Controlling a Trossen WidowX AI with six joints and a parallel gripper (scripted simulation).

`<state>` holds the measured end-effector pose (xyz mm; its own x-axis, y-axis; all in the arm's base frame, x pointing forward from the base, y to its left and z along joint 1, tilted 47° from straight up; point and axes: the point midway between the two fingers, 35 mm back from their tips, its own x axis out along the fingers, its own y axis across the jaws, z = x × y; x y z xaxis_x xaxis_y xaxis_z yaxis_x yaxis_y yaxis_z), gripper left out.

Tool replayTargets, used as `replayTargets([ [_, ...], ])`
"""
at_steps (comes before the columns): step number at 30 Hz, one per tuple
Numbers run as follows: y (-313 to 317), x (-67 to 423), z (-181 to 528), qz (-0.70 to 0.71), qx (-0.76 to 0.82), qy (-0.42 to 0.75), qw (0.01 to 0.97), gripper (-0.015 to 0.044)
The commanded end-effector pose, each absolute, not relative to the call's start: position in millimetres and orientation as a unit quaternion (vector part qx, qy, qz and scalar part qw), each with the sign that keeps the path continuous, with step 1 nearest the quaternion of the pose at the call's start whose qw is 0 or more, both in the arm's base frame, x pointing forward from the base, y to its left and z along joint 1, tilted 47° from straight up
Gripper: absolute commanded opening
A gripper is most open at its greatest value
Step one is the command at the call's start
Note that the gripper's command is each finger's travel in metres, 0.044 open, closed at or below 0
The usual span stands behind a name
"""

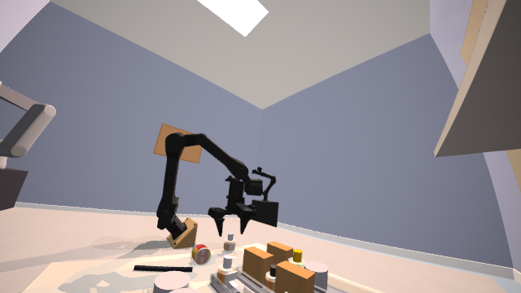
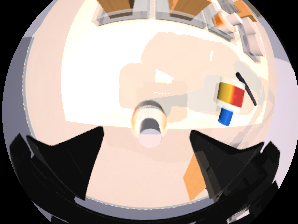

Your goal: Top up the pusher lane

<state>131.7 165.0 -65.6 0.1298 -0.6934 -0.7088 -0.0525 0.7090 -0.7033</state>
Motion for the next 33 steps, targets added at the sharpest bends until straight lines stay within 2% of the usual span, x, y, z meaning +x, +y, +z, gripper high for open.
replayTargets([
  [1, 157, 132, -72, -0.235, -0.310, 0.617, 0.684, 0.0440],
  [18, 140, 135, -88, -0.236, -0.310, 0.616, 0.685, 0.0440],
  [28, 140, 135, -88, -0.236, -0.310, 0.616, 0.685, 0.0177],
  [33, 140, 135, -88, -0.236, -0.310, 0.616, 0.685, 0.0144],
])
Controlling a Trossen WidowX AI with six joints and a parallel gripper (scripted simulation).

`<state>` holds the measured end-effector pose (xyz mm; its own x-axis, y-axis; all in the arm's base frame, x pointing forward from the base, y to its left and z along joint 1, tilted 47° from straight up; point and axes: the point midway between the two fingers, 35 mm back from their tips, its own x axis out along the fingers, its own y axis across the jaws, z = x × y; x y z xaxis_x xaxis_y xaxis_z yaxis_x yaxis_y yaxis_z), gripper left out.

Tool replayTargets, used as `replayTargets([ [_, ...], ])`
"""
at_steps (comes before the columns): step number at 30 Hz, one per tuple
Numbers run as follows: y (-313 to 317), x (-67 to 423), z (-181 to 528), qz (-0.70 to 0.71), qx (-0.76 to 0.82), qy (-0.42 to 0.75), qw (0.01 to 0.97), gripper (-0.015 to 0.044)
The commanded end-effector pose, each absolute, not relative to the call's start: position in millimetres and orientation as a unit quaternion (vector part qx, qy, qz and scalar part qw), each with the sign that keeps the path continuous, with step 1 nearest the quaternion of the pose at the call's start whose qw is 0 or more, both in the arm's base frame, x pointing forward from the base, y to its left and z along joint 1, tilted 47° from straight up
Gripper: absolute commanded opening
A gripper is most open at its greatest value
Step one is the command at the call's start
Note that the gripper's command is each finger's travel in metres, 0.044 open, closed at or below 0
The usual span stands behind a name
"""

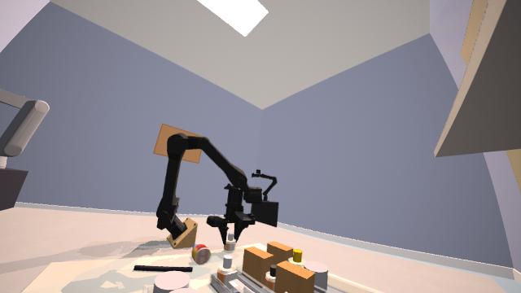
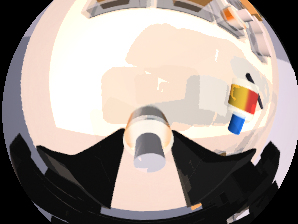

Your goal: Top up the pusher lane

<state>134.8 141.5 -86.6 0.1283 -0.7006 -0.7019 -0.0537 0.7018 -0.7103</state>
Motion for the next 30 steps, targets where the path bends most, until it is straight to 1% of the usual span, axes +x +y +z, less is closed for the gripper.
replayTargets([
  [1, 140, 135, -88, -0.236, -0.310, 0.616, 0.685, 0.0138],
  [6, 151, 135, -79, -0.235, -0.310, 0.616, 0.685, 0.0006],
  [7, 155, 135, -76, -0.235, -0.310, 0.616, 0.685, 0.0000],
  [22, 208, 128, -12, -0.235, -0.310, 0.617, 0.684, 0.0000],
  [30, 209, 131, -8, -0.234, -0.310, 0.617, 0.684, 0.0000],
])
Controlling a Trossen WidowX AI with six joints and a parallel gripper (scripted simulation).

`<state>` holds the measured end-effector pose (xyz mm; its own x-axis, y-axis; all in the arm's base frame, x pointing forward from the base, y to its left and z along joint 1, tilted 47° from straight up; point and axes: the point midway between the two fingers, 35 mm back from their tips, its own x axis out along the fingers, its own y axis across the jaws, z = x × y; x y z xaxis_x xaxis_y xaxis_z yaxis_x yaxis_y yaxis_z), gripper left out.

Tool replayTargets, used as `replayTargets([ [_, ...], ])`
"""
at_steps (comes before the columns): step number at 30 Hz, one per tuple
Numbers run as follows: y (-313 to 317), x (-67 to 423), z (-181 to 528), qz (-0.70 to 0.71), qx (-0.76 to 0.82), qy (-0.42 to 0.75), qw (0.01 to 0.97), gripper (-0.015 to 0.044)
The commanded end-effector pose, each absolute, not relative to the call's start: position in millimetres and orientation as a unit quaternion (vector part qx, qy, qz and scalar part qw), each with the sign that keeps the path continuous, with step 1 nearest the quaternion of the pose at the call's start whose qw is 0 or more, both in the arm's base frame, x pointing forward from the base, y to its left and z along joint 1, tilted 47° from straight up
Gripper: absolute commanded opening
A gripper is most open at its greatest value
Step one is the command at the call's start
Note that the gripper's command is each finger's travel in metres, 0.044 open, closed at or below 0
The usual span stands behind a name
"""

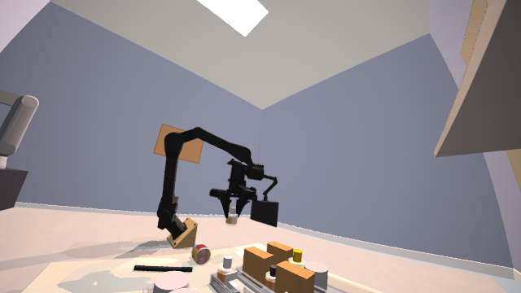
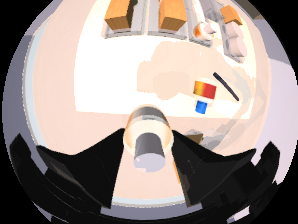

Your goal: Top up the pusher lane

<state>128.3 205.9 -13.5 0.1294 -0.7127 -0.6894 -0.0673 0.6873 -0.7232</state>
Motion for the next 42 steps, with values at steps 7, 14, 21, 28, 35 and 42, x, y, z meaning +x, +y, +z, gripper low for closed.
replayTargets([
  [7, 195, 167, 2, -0.223, -0.311, 0.621, 0.684, 0.0000],
  [14, 175, 203, 13, -0.217, -0.314, 0.623, 0.683, 0.0000],
  [21, 149, 235, 26, -0.216, -0.319, 0.622, 0.682, 0.0000],
  [28, 118, 263, 40, -0.221, -0.327, 0.620, 0.678, 0.0000],
  [35, 110, 269, 42, -0.223, -0.329, 0.619, 0.677, 0.0000],
  [42, 98, 271, 30, -0.223, -0.329, 0.619, 0.677, 0.0000],
])
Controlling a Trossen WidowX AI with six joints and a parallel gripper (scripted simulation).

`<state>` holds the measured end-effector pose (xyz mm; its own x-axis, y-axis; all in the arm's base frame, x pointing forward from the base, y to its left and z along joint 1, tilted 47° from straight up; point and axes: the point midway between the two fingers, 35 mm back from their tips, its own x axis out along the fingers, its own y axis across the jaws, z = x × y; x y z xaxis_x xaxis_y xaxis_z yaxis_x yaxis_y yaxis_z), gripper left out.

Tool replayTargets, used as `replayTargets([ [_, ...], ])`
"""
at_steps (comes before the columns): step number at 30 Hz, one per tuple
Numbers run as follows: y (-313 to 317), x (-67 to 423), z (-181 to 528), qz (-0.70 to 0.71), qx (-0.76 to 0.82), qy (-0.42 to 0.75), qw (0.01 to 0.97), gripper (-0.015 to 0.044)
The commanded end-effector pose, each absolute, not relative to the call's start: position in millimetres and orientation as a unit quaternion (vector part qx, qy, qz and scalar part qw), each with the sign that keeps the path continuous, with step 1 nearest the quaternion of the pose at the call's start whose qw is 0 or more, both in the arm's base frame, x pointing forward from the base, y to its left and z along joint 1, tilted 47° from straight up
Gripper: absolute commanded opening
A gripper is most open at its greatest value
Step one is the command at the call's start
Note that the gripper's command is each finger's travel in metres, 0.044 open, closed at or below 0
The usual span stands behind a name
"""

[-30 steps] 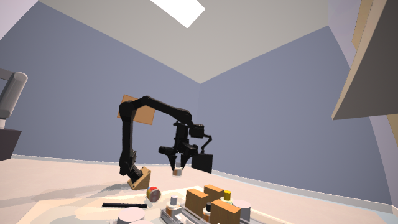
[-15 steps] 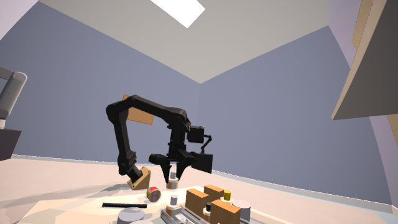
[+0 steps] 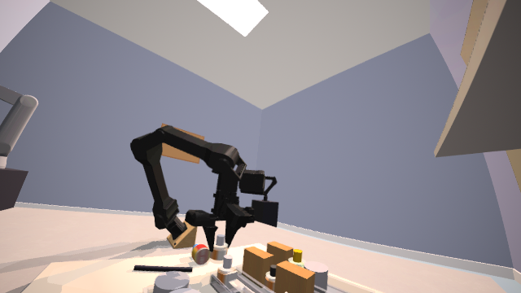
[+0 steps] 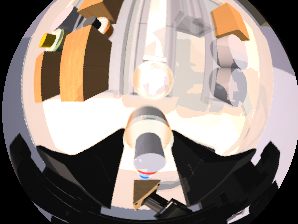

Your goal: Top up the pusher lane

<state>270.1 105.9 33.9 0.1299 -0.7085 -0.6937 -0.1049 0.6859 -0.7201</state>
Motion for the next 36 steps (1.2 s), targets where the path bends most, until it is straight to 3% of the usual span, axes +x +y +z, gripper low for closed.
replayTargets([
  [1, 96, 272, 28, -0.223, -0.329, 0.619, 0.677, 0.0000],
  [36, 96, 285, 27, -0.223, -0.329, 0.619, 0.677, 0.0000],
])
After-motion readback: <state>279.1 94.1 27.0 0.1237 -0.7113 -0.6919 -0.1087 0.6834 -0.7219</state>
